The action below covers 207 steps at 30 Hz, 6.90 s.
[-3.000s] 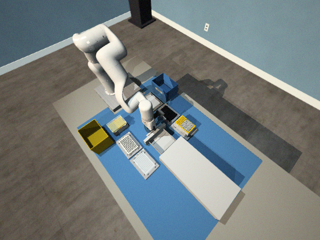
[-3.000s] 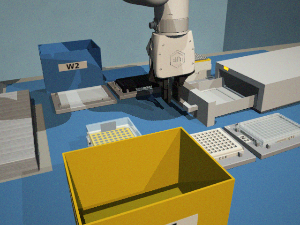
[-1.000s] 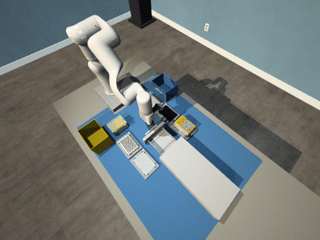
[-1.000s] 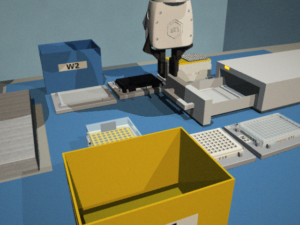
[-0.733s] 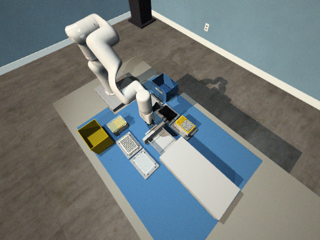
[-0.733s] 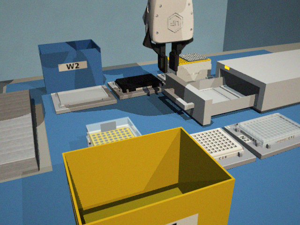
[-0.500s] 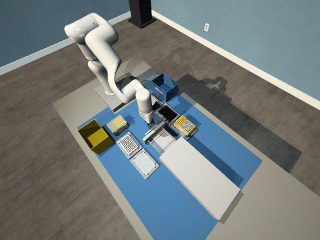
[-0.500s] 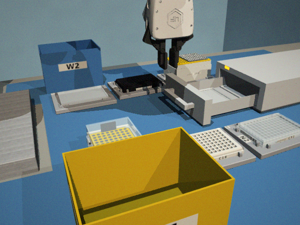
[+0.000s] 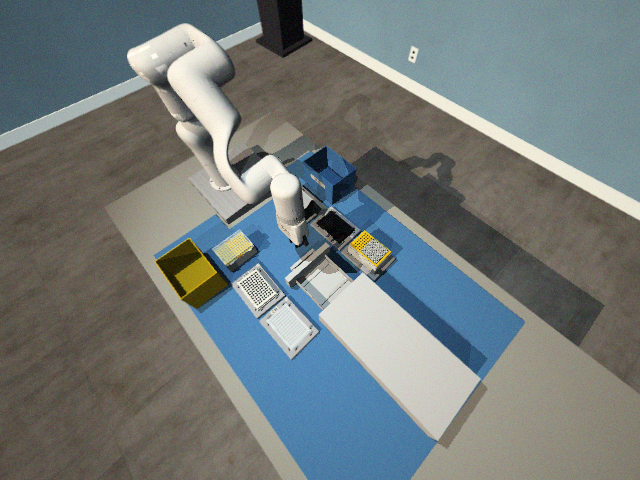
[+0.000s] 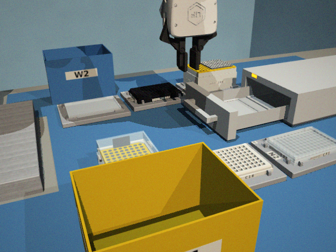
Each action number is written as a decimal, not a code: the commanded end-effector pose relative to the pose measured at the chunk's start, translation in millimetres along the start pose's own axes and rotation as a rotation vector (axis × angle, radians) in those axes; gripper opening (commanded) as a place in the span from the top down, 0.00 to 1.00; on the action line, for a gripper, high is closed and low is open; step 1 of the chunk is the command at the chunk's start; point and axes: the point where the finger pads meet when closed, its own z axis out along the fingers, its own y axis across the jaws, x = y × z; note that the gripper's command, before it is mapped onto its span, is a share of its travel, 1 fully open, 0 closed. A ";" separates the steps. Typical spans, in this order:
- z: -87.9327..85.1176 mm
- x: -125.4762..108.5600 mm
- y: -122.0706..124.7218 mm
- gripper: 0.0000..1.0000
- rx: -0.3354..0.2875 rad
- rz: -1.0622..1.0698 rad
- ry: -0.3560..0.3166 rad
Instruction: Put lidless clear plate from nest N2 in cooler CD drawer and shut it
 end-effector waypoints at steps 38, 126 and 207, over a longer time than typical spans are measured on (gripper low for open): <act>-5.1 -130.0 111.4 0.00 -0.006 1.134 0.002; 71.7 -189.6 162.1 0.00 -0.006 1.559 0.004; 122.5 -189.6 162.3 0.00 -0.006 1.559 0.004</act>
